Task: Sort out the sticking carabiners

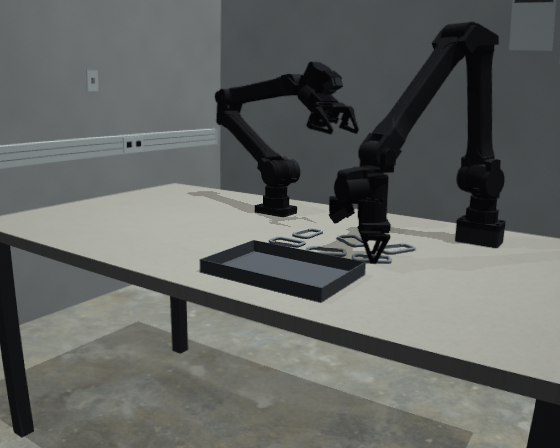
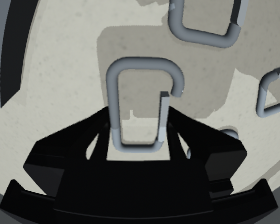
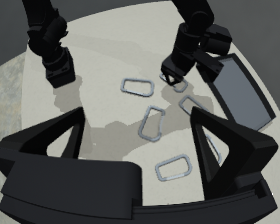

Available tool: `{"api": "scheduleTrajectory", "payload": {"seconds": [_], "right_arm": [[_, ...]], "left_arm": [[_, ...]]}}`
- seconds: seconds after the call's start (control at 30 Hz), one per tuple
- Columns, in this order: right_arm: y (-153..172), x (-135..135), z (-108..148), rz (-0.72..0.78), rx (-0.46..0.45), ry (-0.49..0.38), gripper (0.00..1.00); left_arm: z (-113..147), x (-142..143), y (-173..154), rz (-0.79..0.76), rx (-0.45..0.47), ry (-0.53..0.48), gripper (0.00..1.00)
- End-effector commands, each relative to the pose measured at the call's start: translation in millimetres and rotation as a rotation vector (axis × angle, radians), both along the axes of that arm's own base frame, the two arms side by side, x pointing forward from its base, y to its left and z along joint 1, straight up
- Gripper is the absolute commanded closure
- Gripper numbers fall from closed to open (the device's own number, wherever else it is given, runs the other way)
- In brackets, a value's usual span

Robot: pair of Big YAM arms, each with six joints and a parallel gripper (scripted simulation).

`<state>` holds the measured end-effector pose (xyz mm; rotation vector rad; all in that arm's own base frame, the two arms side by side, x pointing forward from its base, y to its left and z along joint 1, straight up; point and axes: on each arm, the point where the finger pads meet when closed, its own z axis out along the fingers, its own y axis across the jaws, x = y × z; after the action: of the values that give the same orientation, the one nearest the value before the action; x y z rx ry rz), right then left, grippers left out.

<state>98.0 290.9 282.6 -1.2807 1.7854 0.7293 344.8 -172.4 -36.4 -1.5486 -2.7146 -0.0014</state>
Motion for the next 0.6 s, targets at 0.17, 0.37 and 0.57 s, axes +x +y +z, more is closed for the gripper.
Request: {"api": "scheduleTrajectory", "payload": {"seconds": [0.17, 0.37, 0.57], "right_arm": [[1.2, 0.0, 2.7, 0.002, -0.001, 0.000, 0.00], [1.2, 0.0, 2.7, 0.002, -0.001, 0.000, 0.00], [1.2, 0.0, 2.7, 0.002, -0.001, 0.000, 0.00]], "left_arm": [[5.6, 12.2, -5.8, -0.015, -0.016, -0.029, 0.54], [8.7, 11.8, -5.4, -0.013, -0.021, -0.037, 0.31], [12.4, 11.7, -5.2, -0.013, -0.024, -0.044, 0.17]]}}
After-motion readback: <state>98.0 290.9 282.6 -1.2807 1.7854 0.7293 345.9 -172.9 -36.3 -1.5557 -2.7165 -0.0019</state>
